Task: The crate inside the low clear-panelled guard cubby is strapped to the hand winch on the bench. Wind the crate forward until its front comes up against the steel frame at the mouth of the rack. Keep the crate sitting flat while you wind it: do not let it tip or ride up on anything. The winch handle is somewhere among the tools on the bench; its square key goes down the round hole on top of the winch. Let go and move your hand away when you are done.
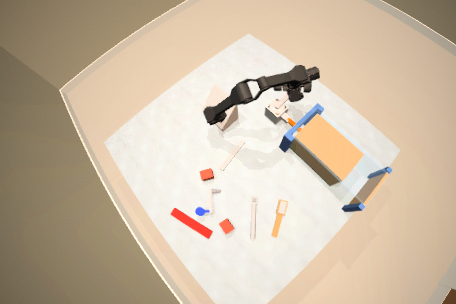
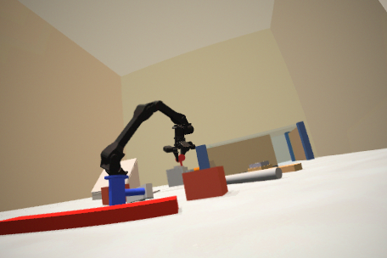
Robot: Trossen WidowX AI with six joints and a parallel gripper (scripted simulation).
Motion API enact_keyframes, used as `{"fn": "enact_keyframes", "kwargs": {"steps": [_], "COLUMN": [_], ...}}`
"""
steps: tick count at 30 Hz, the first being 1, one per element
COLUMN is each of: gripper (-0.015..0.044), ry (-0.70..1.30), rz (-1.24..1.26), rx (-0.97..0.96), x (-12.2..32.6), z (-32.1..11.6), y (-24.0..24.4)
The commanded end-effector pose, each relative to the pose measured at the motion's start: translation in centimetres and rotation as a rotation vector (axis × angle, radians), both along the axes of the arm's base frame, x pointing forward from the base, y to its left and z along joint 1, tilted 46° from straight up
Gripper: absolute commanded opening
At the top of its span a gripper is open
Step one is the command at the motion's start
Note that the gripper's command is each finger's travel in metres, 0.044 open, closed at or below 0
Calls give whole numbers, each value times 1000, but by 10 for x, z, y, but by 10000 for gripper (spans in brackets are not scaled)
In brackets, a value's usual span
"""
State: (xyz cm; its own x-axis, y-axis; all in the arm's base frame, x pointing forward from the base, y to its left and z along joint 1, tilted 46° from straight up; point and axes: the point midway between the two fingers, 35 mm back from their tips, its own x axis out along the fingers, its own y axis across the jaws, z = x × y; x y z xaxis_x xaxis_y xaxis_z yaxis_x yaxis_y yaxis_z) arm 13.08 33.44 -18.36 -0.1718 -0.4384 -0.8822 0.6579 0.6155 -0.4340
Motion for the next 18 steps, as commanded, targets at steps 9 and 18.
{"fn": "enact_keyframes", "kwargs": {"steps": [9,18], "gripper": [0,0], "ry": [28,29], "rz": [-3,-3], "rx": [-17,-17], "x": [-25,-35], "z": [2,4], "y": [-9,-13]}}
